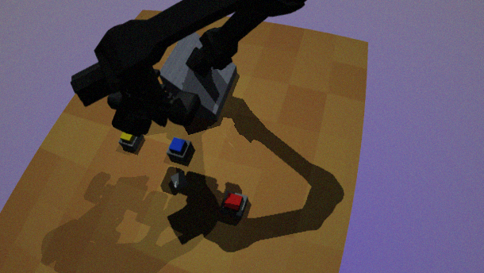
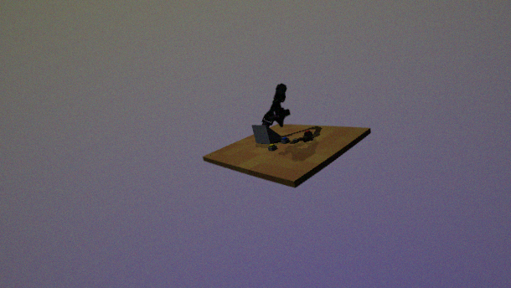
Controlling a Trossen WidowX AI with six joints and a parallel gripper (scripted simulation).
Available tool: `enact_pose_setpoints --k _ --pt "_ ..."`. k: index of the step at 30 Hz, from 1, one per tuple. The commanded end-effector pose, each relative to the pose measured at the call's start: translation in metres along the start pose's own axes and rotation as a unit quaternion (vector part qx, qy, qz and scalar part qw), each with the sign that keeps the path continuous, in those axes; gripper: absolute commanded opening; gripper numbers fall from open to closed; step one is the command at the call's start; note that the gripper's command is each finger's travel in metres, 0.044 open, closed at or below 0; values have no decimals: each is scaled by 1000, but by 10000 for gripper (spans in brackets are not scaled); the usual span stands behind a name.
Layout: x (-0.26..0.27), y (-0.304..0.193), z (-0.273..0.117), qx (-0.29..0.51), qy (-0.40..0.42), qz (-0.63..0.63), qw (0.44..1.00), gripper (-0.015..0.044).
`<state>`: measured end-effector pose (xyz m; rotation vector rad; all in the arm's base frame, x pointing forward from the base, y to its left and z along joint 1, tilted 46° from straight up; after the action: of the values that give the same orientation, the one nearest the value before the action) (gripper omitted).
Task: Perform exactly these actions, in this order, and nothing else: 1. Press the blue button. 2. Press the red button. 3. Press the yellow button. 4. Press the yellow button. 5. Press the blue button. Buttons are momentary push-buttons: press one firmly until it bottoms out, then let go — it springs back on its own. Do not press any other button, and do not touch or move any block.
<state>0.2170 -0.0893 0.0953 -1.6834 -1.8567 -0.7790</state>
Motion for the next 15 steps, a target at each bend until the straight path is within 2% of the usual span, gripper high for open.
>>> enact_pose_setpoints --k 1,6,15 --pt "4 -3 4 -1 4 8 1000 20" --pt "5 -2 61 -1 5 8 1000 20" --pt "5 -2 71 -1 5 8 1000 20"
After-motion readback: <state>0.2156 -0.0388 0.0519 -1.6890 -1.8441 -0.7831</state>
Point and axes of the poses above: the point midway between the two fingers, 35 mm back from their tips, its own z axis out along the fingers, its own x axis across the jaws, y = z × x, the point moved 7 cm from there along -z, back along the fingers, and after that the axes turned 6 degrees about -z, right-handed, at the moved point
